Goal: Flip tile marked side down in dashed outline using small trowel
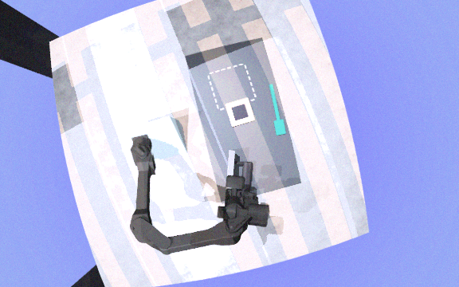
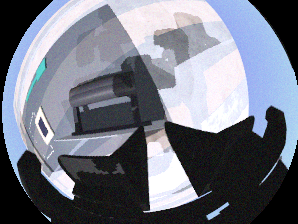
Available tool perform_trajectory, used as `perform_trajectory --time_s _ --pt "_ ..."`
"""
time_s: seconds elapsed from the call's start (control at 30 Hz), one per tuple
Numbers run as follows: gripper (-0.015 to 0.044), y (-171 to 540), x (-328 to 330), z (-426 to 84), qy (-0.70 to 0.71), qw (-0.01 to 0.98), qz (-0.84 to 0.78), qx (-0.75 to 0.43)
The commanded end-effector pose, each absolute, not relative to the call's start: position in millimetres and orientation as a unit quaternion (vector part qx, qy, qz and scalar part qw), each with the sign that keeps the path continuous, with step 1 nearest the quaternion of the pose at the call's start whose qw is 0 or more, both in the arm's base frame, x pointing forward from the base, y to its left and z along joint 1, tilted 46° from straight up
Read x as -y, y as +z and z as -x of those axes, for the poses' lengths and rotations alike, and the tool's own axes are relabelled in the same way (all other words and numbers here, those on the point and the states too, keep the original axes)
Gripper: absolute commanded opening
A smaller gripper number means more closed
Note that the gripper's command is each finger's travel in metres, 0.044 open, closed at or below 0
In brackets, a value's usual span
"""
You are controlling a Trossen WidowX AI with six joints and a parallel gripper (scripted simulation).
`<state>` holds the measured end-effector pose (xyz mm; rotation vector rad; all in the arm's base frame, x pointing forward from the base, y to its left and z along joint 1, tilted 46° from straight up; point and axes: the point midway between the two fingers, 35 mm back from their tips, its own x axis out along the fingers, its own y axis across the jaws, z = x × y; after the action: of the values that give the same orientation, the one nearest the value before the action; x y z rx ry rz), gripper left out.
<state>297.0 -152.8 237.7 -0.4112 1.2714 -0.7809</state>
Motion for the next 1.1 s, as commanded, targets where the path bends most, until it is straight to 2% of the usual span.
perform_trajectory --time_s 0.0,1.07 --pt "0.01 233 155 -296 -0.35 0.713 0.186 -0.578" --pt "0.01 222 163 -288 -0.35 0.713 0.186 -0.578"
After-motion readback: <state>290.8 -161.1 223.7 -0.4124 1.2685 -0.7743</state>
